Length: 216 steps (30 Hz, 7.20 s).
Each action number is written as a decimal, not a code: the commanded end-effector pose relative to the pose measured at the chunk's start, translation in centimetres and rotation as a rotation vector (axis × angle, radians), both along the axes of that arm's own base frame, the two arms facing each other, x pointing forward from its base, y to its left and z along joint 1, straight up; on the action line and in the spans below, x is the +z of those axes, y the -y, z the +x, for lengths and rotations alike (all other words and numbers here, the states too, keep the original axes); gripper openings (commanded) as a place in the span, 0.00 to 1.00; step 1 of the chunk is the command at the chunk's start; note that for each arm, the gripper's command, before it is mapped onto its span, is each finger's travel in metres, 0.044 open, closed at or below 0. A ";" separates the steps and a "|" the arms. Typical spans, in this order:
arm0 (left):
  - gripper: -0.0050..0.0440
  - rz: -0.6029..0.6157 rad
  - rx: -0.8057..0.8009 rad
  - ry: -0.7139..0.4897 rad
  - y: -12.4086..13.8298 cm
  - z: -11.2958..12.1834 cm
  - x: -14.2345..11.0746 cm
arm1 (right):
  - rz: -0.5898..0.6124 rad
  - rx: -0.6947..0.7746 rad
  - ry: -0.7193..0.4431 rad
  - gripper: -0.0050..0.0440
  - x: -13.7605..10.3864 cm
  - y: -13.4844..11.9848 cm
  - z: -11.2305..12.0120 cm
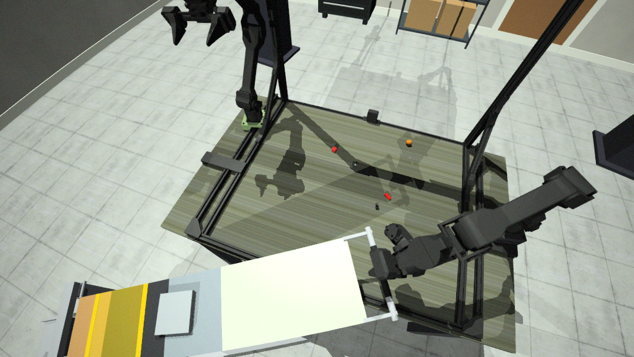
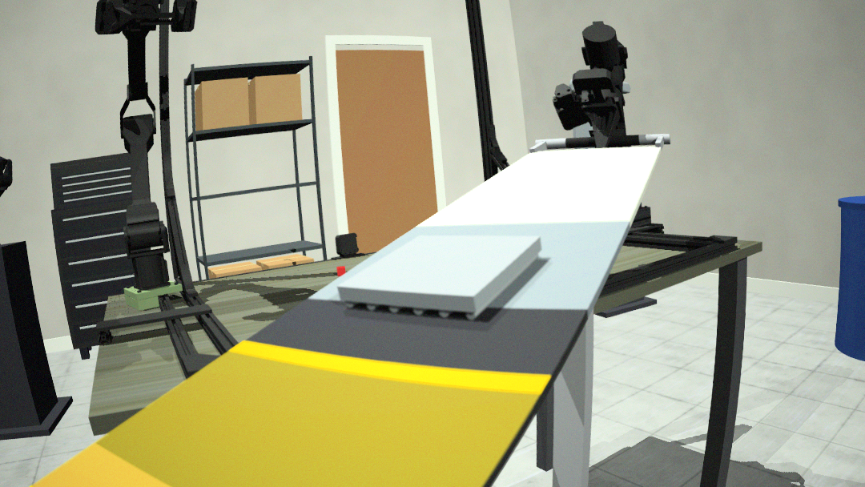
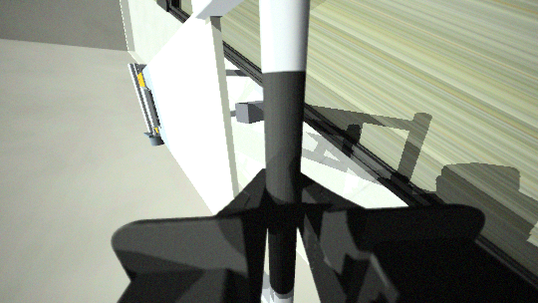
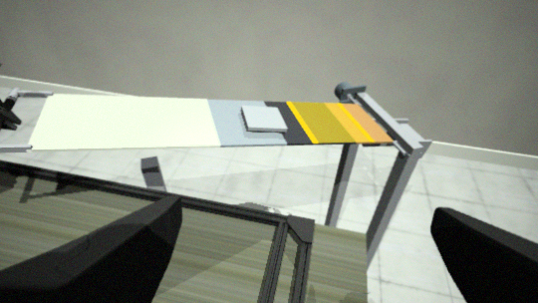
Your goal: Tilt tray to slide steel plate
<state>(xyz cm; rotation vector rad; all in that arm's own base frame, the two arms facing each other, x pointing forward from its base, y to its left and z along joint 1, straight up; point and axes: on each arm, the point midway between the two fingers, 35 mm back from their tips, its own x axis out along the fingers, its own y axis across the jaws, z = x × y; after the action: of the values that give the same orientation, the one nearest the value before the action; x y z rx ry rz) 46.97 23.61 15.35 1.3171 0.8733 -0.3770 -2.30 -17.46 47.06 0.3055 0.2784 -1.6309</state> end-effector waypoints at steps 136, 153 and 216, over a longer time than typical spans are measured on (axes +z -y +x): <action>0.10 0.030 0.001 0.074 -0.3 0.8 2.3 | 0.001 0.003 -0.002 1.00 0.0 0.0 0.0; 0.10 0.035 0.001 0.088 -0.4 0.9 3.0 | 0.001 0.003 -0.002 1.00 0.0 0.0 0.0; 0.10 0.036 0.001 0.090 -0.4 0.9 2.7 | 0.001 0.003 -0.002 1.00 0.0 0.0 0.0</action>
<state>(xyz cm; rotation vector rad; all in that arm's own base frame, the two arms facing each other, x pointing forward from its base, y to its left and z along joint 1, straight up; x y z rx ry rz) 47.13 23.67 16.30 1.3335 0.8446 -0.3440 -2.29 -17.46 47.06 0.3054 0.2786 -1.6308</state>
